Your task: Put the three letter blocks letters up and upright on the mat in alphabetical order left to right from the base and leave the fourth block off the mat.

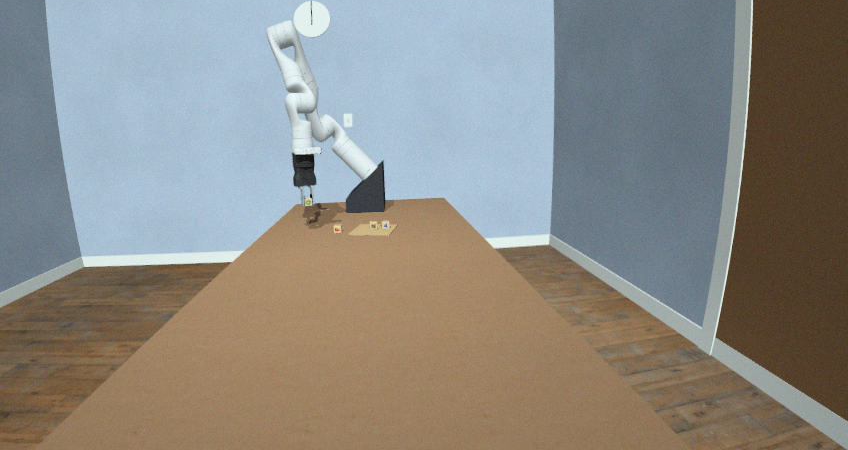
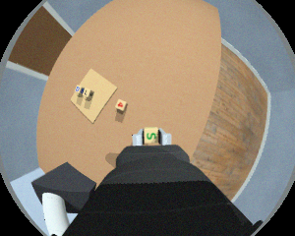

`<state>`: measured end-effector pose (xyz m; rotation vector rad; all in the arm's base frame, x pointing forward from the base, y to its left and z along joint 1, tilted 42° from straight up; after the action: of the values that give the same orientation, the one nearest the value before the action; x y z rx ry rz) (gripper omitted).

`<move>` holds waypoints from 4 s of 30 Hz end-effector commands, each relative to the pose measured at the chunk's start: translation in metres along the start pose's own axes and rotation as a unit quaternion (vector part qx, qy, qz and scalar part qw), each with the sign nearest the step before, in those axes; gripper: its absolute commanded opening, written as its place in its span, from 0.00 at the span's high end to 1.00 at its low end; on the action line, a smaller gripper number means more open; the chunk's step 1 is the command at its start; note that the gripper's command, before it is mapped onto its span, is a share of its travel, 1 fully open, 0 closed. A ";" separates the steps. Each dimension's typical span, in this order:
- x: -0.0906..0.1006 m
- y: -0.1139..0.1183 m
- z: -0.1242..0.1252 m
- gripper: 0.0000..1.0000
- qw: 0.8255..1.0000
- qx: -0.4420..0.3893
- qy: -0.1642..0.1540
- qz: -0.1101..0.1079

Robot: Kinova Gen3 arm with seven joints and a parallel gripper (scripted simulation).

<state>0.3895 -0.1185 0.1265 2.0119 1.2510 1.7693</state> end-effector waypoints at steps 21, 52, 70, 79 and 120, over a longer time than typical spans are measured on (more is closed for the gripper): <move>0.006 -0.001 0.004 0.51 1.000 0.002 0.006 0.001; 0.007 -0.012 0.014 0.51 0.999 0.050 0.006 0.000; 0.009 -0.099 0.067 0.51 0.931 0.365 0.006 -0.003; 0.011 -0.144 0.083 0.51 0.866 0.500 0.006 -0.001; -0.023 -0.163 0.088 0.51 0.834 0.552 0.006 0.000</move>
<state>0.3953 0.0130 -0.0070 2.3932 2.6898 1.0643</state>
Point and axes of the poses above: the point where the finger pads meet when closed, its own x axis back along the fingers, its own y axis across the jaws, z = x × y, the point moved 3 cm from there along x, back along the fingers, and after that the axes turned 3 degrees about -x, right-handed, at the moved point
